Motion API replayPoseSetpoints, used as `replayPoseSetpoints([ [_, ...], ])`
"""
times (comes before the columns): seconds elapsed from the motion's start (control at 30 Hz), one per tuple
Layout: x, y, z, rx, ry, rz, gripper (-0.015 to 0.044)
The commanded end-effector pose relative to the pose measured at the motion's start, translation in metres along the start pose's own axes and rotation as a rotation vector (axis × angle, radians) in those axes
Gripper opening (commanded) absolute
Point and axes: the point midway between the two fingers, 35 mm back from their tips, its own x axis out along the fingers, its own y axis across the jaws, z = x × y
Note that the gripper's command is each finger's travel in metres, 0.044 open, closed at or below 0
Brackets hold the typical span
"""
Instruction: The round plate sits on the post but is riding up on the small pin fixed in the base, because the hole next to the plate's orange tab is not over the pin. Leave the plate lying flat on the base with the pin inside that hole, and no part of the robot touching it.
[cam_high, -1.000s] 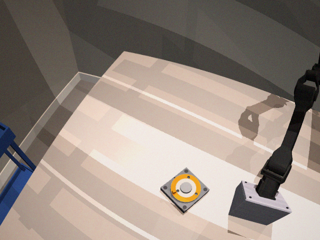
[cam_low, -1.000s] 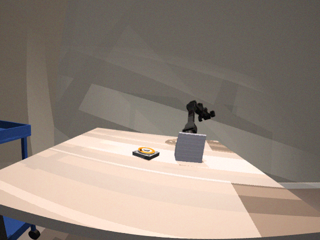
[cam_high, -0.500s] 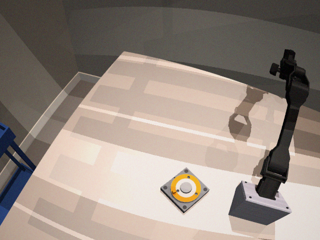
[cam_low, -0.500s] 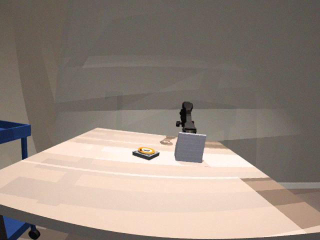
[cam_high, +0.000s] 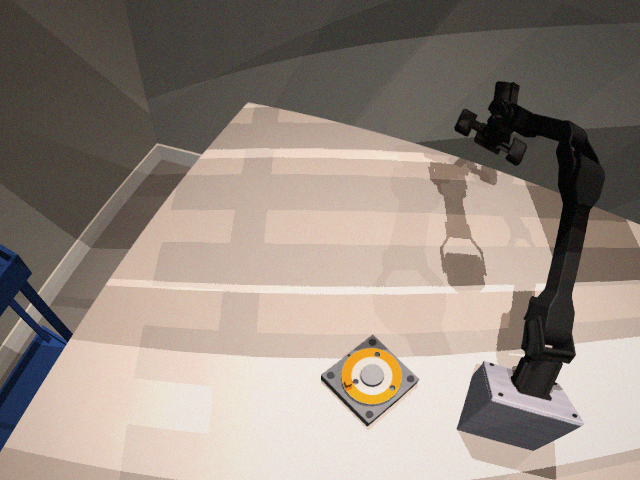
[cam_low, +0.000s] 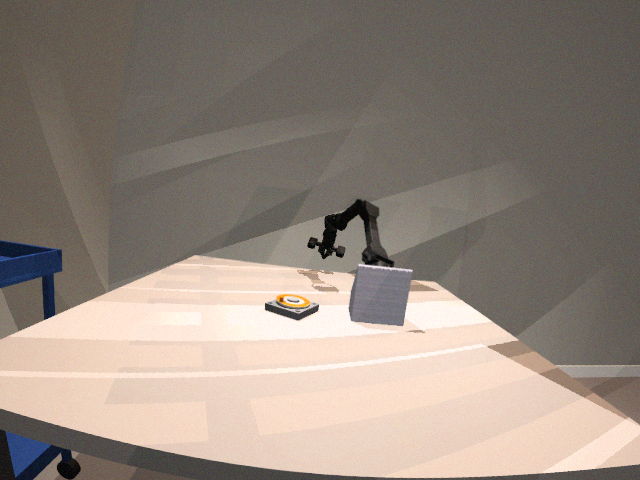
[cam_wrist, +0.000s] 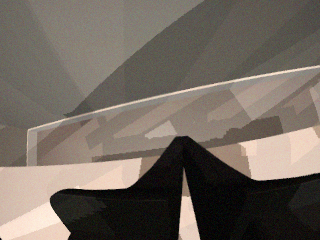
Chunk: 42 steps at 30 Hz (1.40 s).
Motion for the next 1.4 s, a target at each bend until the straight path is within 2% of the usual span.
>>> replayPoseSetpoints([
  [0.0, -0.016, 0.051, -0.039, -0.003, 0.095, 0.078, 0.0],
  [0.2, -0.044, 0.114, -0.096, -0.043, 0.223, 0.177, 0.0],
  [0.27, -0.06, 0.143, -0.131, -0.087, 0.297, 0.223, 0.0],
  [0.47, -0.095, 0.185, -0.196, -0.185, 0.423, 0.289, 0.0],
  [0.67, -0.152, 0.219, -0.288, -0.361, 0.581, 0.35, 0.0],
  [1.0, -0.245, 0.225, -0.405, -0.669, 0.743, 0.406, 0.0],
  [1.2, -0.321, 0.196, -0.48, -0.958, 0.802, 0.426, 0.0],
  [1.27, -0.332, 0.189, -0.49, -1.002, 0.805, 0.428, 0.0],
  [1.37, -0.372, 0.158, -0.523, -1.184, 0.8, 0.433, 0.0],
])
